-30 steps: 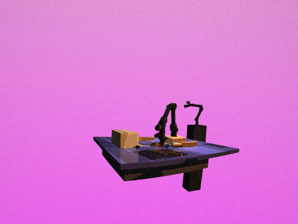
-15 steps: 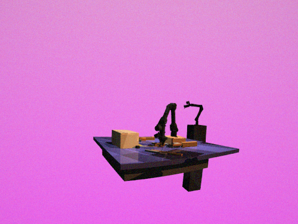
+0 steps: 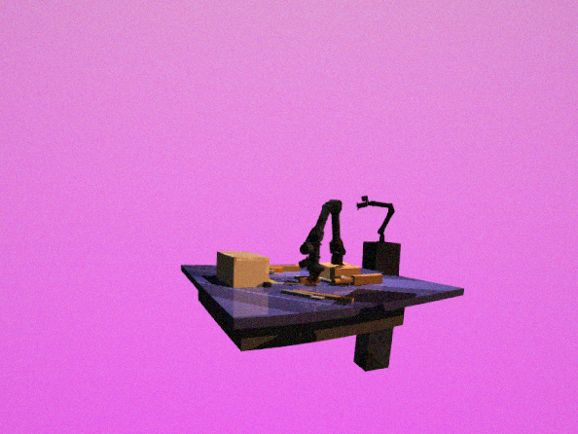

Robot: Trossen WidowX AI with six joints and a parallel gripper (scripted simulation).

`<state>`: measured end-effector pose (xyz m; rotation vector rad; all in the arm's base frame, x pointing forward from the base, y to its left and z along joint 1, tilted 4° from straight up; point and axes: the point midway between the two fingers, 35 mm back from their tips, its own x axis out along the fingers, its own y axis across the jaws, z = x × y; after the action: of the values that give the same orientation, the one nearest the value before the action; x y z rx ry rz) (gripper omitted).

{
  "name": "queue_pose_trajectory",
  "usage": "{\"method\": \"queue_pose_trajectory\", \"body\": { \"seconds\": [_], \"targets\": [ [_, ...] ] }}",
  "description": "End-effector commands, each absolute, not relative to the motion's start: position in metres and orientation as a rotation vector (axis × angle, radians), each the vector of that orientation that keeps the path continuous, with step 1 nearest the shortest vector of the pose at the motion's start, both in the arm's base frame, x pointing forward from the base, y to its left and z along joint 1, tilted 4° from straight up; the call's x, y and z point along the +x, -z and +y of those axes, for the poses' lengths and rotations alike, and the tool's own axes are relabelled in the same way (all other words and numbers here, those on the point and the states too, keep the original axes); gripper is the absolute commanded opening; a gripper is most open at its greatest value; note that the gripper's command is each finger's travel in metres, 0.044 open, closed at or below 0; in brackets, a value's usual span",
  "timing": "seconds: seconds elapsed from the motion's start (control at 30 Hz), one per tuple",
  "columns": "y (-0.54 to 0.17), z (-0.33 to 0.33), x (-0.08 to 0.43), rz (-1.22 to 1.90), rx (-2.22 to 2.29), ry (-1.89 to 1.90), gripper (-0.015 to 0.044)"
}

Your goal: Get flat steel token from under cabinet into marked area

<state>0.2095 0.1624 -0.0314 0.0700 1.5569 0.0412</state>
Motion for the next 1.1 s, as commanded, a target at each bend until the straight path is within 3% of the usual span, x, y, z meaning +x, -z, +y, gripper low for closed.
{"method": "queue_pose_trajectory", "body": {
  "seconds": [0.0,0.27,0.4,1.07],
  "targets": [
    [0.031,0.162,0.209,1.557,0.071,-0.041,0.0158],
    [0.031,0.162,0.209,1.557,0.071,-0.041,0.0105],
    [0.031,0.162,0.209,1.557,0.071,-0.041,0.0],
    [0.029,0.163,0.203,1.558,0.068,-0.047,0.0]
  ]
}}
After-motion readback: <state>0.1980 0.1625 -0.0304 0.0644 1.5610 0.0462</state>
